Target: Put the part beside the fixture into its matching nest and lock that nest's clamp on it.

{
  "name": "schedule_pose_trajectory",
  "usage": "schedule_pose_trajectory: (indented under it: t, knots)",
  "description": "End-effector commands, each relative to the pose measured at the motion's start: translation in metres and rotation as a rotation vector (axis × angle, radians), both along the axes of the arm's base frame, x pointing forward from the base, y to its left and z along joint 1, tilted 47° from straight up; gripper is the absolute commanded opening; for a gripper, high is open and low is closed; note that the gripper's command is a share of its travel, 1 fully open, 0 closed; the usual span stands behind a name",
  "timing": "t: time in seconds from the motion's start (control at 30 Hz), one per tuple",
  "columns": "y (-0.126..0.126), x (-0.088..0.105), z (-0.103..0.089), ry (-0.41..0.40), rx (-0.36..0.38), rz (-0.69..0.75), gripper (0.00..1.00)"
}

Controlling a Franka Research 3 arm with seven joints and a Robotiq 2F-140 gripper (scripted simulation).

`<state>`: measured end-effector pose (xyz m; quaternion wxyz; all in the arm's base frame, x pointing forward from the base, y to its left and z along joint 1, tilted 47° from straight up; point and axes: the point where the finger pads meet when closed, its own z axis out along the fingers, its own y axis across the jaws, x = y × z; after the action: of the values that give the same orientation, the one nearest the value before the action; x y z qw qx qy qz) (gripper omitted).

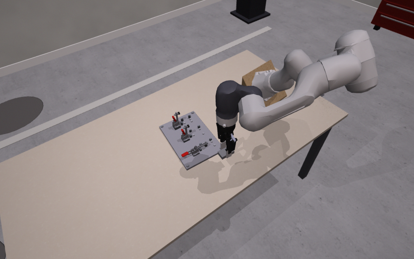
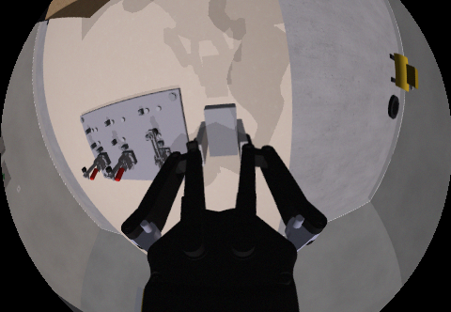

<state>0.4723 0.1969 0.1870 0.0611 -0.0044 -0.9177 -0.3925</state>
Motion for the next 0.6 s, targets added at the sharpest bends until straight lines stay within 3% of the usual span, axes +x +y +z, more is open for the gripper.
schedule_pose_trajectory:
  t: [0.0,0.57]
  knots:
    - [0.0023,0.0036,-0.001,-0.003,0.0,-0.004,0.0]
    - [0.0105,0.0117,-0.0094,-0.003,0.0,-0.004,0.0]
